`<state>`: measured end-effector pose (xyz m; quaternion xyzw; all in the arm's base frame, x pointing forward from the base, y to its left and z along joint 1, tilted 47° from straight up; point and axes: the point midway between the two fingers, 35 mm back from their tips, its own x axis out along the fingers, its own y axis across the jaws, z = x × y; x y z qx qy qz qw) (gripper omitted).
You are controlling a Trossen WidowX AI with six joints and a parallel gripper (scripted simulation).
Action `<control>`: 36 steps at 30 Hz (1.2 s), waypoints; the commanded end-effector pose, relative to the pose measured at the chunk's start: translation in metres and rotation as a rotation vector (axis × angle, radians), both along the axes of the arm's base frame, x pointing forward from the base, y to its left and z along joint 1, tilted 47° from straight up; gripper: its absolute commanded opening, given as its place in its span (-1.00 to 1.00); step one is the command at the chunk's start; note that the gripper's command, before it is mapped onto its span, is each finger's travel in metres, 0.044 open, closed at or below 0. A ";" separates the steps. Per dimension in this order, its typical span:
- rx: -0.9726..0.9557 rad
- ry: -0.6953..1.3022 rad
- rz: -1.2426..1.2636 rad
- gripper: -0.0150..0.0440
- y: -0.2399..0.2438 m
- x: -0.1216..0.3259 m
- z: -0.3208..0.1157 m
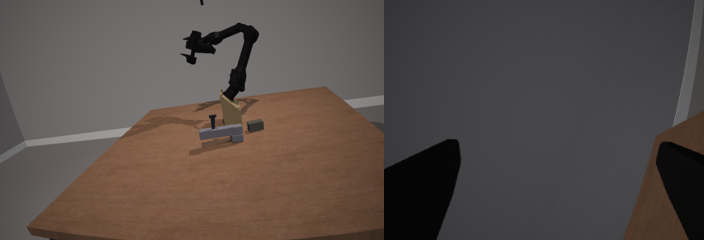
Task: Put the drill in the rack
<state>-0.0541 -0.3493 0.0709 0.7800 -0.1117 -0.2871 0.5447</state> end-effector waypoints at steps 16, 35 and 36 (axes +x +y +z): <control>-0.063 0.136 0.412 -0.49 0.005 0.108 -0.019; -0.435 0.275 1.627 -0.49 0.176 0.323 -0.063; -0.456 0.274 1.686 -0.49 0.186 0.327 -0.064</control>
